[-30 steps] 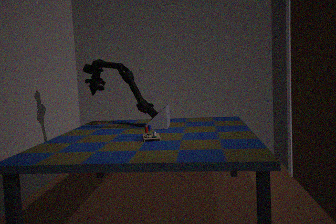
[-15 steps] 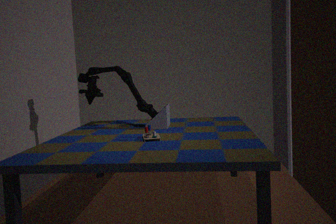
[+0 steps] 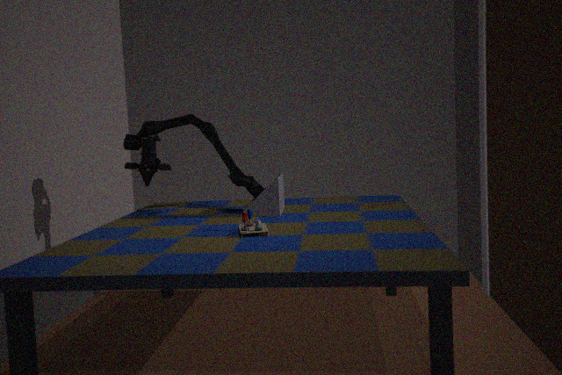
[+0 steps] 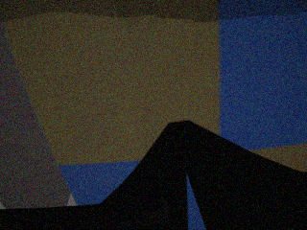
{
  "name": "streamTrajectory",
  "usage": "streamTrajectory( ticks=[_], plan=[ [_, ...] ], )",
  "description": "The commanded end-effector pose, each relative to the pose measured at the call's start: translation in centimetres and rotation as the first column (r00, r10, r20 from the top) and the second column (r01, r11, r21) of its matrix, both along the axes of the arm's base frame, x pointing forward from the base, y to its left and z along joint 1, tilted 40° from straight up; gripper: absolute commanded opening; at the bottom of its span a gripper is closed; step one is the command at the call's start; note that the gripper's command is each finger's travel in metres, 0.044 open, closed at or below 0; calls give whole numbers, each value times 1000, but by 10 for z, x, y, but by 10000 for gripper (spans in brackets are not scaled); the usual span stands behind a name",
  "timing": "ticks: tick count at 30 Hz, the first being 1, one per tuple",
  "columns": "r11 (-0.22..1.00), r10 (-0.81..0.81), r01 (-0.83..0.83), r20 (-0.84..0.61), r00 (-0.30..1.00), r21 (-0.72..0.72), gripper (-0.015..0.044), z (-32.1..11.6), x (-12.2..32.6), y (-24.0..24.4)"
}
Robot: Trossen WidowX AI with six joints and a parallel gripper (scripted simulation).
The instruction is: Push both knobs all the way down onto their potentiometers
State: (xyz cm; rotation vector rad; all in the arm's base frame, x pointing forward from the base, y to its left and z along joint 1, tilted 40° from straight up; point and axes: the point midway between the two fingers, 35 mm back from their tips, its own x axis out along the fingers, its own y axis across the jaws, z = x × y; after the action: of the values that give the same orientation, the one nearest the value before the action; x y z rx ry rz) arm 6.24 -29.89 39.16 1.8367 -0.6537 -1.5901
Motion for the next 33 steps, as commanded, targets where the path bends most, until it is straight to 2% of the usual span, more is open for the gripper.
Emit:
streamTrajectory(
  ticks=[1, 9, 17, 33],
  plan=[
    [995, 95, -92, -67, 993, 46, 0, -19, 23, -6],
    [958, 282, -266, -171, 944, 106, 0, -47, 67, -6],
    [885, 464, -426, -274, 843, 188, 0, -77, 112, 3],
    [628, 773, -679, -402, 491, 379, 0, -138, 193, 52]
  ],
)
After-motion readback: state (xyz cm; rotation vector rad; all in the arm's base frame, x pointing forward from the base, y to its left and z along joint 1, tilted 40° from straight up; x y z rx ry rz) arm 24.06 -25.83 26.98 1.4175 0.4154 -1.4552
